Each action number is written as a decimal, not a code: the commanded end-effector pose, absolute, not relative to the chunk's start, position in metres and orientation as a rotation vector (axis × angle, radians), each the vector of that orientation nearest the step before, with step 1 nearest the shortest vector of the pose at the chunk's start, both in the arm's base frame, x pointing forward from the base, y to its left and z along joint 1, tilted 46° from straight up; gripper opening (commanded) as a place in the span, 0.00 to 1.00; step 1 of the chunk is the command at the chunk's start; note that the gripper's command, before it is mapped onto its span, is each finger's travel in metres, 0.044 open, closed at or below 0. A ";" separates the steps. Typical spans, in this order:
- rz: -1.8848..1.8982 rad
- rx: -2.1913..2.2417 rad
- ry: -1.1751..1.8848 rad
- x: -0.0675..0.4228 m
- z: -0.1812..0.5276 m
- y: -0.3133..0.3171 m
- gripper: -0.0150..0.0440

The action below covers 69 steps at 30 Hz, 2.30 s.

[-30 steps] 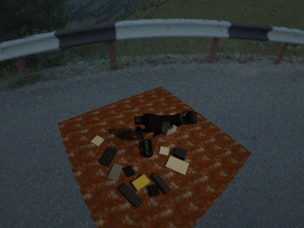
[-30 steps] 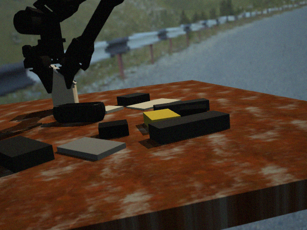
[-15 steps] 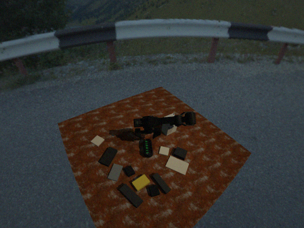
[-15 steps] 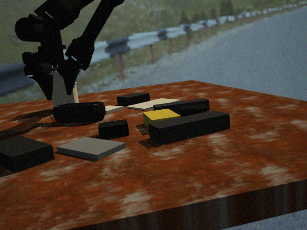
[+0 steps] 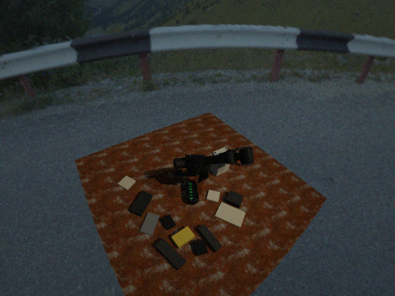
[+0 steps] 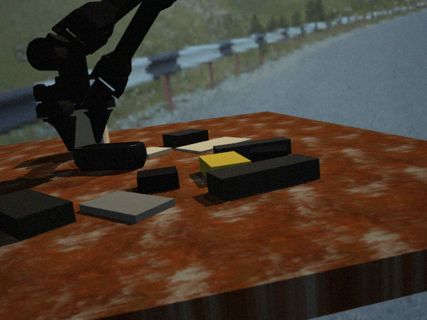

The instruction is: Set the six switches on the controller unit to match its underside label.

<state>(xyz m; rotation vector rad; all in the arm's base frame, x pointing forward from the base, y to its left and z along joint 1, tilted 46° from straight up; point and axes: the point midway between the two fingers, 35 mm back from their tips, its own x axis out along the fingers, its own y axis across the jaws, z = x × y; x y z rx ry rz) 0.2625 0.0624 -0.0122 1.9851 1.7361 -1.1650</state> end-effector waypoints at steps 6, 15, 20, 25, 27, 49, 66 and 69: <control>-1.174 1.987 1.749 0.258 -0.023 0.074 1.00; -1.174 1.987 1.749 0.258 -0.024 0.075 0.79; -1.174 1.987 1.749 0.258 -0.024 0.075 0.73; -1.174 1.987 1.749 0.258 -0.024 0.075 0.68; -1.174 1.987 1.749 0.258 -0.024 0.075 0.62; -1.172 1.987 1.749 0.272 -0.023 0.076 0.25; -1.172 1.987 1.749 0.272 -0.022 0.075 0.25; -1.172 1.987 1.749 0.272 -0.022 0.075 0.25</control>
